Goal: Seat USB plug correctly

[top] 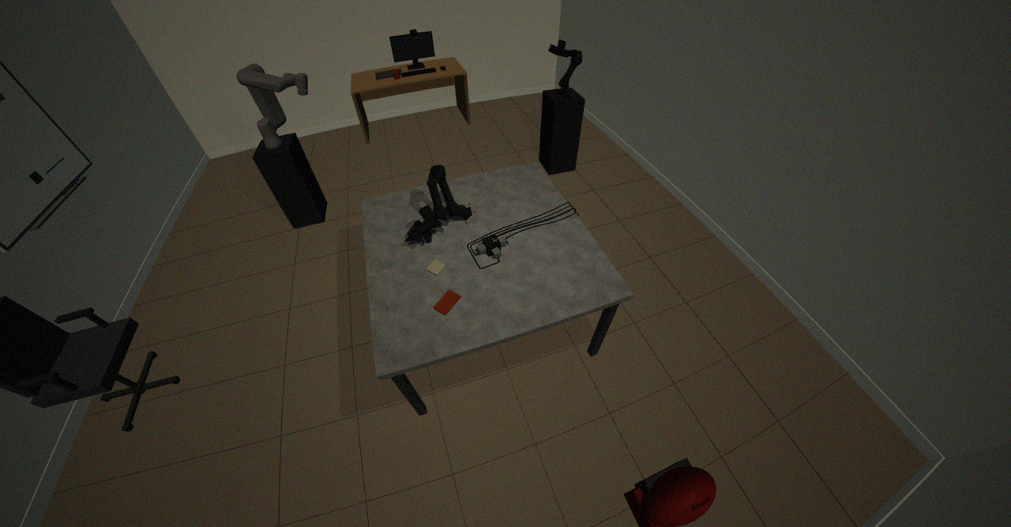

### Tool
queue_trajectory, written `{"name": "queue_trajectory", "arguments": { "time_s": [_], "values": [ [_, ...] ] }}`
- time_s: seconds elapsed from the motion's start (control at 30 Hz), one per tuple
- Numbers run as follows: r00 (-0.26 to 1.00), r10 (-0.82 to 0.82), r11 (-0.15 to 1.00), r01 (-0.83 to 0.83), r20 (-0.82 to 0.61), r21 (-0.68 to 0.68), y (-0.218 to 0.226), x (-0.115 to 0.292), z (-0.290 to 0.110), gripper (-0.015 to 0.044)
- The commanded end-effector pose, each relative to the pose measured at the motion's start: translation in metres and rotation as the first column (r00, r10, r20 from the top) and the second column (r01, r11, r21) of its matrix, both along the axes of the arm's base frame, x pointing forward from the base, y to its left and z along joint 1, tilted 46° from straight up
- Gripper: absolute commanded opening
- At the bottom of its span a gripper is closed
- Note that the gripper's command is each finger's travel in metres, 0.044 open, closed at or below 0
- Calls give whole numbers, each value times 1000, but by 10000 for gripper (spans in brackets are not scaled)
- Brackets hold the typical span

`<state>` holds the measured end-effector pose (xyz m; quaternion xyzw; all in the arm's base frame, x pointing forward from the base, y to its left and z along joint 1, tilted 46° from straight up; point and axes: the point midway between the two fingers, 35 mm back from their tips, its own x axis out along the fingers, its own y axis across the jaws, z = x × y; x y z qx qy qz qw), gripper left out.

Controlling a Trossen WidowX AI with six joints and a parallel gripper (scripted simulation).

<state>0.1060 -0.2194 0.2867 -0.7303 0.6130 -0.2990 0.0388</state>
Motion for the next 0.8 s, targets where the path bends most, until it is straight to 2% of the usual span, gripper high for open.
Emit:
{"name": "queue_trajectory", "arguments": {
  "time_s": [0.0,0.17,0.3,0.37,0.53,0.67,0.77],
  "values": [
    [1000,2,1000,-2,2,0,0,1,1,426],
    [992,103,994,-104,70,14,-2,26,23,440],
    [918,319,930,-351,235,111,5,89,35,440],
    [871,432,879,-465,234,108,18,120,51,440],
    [750,595,709,-659,290,252,52,193,29,440],
    [699,636,566,-711,328,418,83,240,-2,440],
    [668,655,396,-702,353,592,131,280,-40,440]
  ]
}}
